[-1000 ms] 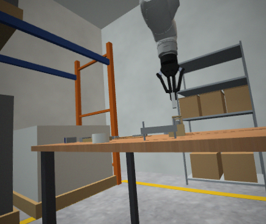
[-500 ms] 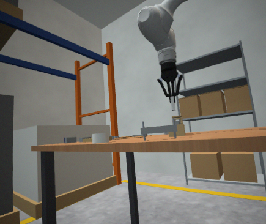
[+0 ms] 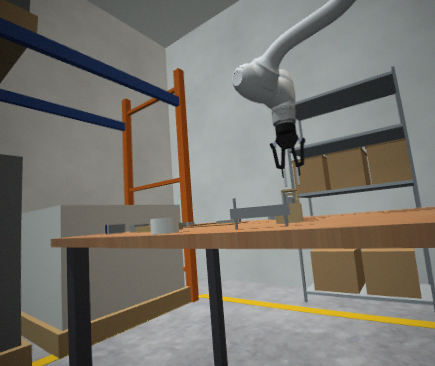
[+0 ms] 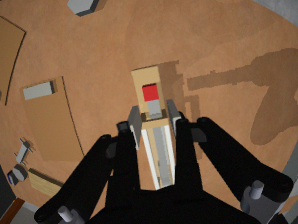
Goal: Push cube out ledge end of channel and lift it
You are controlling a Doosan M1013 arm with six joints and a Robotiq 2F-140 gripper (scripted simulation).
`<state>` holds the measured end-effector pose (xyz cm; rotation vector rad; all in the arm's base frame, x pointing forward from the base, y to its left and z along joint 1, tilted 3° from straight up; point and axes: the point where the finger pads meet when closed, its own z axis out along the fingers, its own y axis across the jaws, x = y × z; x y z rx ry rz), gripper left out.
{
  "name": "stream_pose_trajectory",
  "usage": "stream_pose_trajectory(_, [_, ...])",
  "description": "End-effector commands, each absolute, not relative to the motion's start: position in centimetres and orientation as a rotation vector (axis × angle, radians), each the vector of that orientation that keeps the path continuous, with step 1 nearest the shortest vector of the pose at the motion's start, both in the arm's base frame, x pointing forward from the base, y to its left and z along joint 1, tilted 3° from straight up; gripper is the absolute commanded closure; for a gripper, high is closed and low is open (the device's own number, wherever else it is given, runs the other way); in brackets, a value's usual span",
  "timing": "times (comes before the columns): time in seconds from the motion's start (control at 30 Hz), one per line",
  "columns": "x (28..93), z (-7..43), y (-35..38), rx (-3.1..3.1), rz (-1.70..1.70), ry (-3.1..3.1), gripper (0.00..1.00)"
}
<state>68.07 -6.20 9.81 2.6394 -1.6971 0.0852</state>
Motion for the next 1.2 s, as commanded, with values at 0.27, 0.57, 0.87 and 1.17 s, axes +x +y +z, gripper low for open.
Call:
stream_pose_trajectory(0.27, [68.9, 9.8, -7.5, 2.644, 0.079, -1.696, 0.75])
stream_pose_trajectory(0.57, [68.9, 9.8, -7.5, 2.644, 0.079, -1.696, 0.75])
stream_pose_trajectory(0.87, [68.9, 9.8, -7.5, 2.644, 0.079, -1.696, 0.75])
stream_pose_trajectory(1.17, [69.0, 6.0, -7.6, 2.644, 0.078, -1.696, 0.75])
